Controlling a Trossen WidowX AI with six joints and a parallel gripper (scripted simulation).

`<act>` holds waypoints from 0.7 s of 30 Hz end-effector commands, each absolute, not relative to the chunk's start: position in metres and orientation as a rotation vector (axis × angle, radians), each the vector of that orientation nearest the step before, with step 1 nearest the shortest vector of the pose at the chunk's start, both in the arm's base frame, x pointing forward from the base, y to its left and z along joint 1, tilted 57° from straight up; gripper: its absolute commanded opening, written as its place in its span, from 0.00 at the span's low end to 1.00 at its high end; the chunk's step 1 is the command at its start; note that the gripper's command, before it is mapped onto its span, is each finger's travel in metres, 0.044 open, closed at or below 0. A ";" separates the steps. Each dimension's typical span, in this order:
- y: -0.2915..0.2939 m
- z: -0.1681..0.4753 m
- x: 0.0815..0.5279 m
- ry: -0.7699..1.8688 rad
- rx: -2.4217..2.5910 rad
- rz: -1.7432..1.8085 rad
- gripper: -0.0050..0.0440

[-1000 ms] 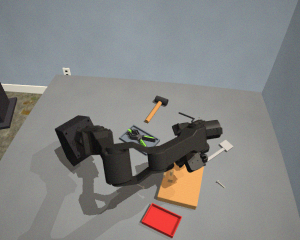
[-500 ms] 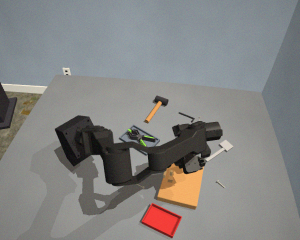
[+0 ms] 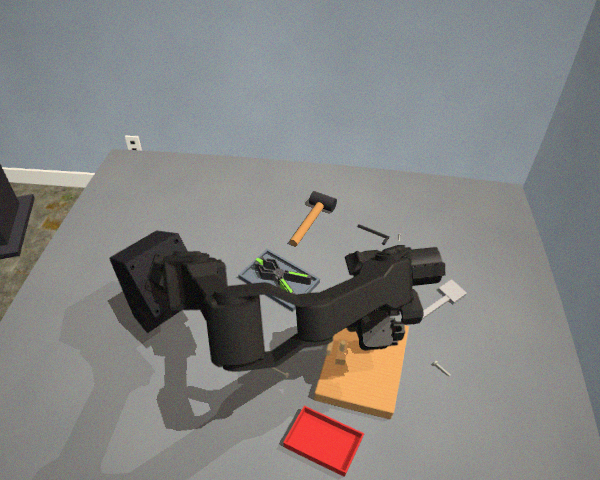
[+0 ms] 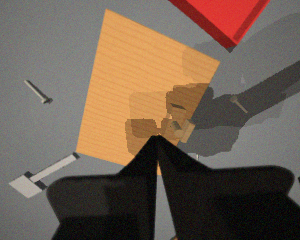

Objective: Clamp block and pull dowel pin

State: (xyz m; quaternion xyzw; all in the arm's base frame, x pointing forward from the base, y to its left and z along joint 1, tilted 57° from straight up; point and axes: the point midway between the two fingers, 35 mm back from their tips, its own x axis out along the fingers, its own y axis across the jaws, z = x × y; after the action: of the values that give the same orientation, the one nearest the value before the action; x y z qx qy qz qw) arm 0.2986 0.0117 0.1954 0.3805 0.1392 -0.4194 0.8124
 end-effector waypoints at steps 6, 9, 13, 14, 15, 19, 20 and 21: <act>0.010 0.194 0.301 0.244 0.935 -0.920 0.10; 0.009 0.193 0.302 0.226 0.974 -0.928 0.10; 0.009 0.193 0.302 0.213 1.000 -0.933 0.10; 0.008 0.193 0.303 0.206 1.013 -0.936 0.10; 0.008 0.193 0.303 0.200 1.026 -0.938 0.10; 0.007 0.193 0.304 0.174 1.077 -0.948 0.10; 0.007 0.193 0.304 0.167 1.090 -0.950 0.10; 0.006 0.192 0.304 0.161 1.103 -0.953 0.10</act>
State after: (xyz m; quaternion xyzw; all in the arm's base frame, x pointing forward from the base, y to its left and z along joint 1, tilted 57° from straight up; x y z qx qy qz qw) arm 0.3033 0.0068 0.1938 0.4839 0.0820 -0.4336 0.7557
